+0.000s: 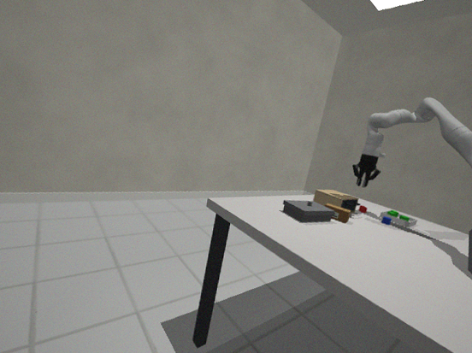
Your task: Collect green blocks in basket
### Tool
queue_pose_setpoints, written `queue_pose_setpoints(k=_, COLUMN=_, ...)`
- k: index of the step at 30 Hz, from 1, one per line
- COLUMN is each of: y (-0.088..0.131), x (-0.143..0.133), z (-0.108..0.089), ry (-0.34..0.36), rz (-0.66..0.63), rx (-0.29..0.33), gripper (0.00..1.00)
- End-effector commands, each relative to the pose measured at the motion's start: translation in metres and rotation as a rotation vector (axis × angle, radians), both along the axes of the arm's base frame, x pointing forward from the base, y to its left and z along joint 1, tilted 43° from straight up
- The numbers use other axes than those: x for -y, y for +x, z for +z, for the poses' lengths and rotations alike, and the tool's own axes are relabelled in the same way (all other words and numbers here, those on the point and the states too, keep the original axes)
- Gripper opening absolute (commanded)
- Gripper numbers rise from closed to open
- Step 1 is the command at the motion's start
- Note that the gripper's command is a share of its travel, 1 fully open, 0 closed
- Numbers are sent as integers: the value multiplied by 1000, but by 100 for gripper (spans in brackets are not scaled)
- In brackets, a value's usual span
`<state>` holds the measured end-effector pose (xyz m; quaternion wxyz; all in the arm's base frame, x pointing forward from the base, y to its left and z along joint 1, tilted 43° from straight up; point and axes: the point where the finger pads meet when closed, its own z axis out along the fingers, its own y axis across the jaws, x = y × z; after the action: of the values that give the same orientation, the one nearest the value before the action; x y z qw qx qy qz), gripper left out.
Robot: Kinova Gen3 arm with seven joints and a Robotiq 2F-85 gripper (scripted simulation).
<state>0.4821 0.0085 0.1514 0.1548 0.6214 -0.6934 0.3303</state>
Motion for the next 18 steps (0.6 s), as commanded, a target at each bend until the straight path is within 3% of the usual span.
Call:
queue_pose_setpoints(k=1, y=2, x=7, z=-5, ry=-6, rz=2, rx=0, gripper=30)
queue_pose_setpoints(k=18, y=10, x=31, z=-33, ry=-6, rz=3, rx=0, gripper=30)
